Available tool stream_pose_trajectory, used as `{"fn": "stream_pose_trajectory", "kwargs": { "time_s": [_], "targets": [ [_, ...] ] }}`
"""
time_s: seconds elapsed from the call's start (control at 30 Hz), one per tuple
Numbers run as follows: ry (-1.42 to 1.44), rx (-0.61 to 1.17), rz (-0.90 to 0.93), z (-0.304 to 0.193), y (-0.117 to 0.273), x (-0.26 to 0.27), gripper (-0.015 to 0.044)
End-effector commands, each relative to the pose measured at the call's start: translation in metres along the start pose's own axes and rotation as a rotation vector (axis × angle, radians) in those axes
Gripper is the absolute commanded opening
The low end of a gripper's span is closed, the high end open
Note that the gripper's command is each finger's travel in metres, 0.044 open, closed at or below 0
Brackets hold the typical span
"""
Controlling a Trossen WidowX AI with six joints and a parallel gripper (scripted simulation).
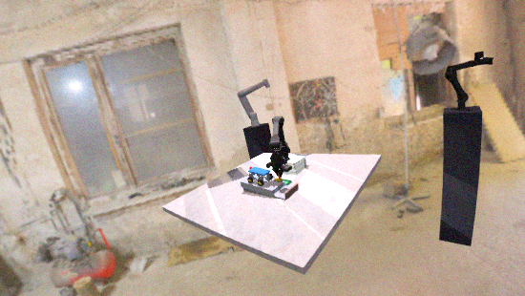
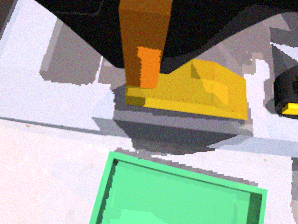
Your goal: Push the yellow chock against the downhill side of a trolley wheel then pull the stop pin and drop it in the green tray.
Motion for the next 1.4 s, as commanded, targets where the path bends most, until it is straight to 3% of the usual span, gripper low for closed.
{"fn": "stream_pose_trajectory", "kwargs": {
  "time_s": [0.0,0.97,1.2,1.37],
  "targets": [
    [0.002,0.003,0.003,0.002,0.000,0.005,0.0000],
    [0.001,0.001,0.000,0.005,0.000,0.018,0.0000],
    [0.001,0.001,0.000,0.005,0.000,0.018,0.0184],
    [0.001,0.002,0.001,0.005,0.005,0.018,0.0190]
  ]
}}
Point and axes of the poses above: the point midway between the two fingers, 35 mm back from their tips, its own y axis back along the fingers, its own x axis across the jaws, z = x × y, the point moved 9 cm from there along y, back along the fingers, and after that the axes turned 15 degrees about y, right-handed, at the moved point
